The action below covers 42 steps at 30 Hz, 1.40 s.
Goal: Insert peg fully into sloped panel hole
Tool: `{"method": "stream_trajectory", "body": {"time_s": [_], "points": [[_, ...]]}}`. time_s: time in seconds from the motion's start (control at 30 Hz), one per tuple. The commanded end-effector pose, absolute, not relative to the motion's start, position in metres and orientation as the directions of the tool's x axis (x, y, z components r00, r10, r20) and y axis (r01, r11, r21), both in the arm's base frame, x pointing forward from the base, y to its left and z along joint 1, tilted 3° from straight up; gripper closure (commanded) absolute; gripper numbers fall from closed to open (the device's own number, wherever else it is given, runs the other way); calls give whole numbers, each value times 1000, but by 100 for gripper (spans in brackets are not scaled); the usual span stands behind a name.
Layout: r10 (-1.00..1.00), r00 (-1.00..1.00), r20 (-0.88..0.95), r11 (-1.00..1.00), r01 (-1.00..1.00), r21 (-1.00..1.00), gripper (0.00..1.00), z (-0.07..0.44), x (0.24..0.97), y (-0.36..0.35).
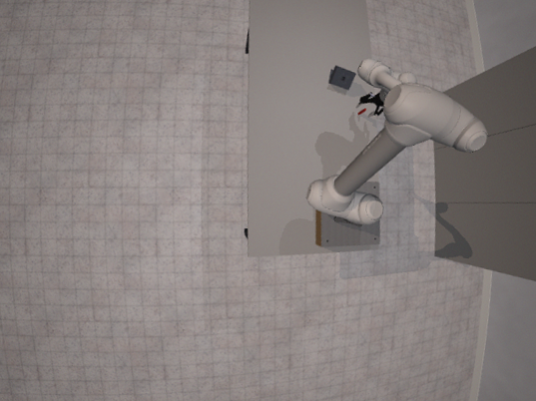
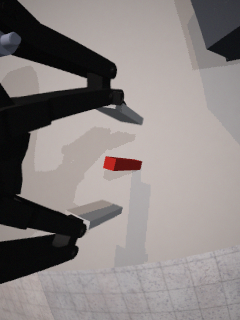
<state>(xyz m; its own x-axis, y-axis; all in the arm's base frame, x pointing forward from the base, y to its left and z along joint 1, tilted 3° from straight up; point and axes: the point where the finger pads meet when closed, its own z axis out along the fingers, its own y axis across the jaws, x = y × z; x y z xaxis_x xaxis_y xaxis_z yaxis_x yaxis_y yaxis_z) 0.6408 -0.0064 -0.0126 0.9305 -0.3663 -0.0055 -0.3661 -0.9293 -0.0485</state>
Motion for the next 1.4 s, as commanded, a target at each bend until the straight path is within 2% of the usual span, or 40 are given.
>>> {"method": "stream_trajectory", "body": {"time_s": [0.0, 1.0, 1.07, 1.27, 1.37], "points": [[-366, 930, -5, -929, -366, -49, 39, -12, 641, -6], [-366, 930, -5, -929, -366, -49, 89, -12, 641, -6], [-366, 930, -5, -929, -366, -49, 89, -12, 641, -6], [-366, 930, -5, -929, -366, -49, 100, -12, 641, -6], [-366, 931, -5, -929, -366, -49, 100, -4, 641, -7]]}}
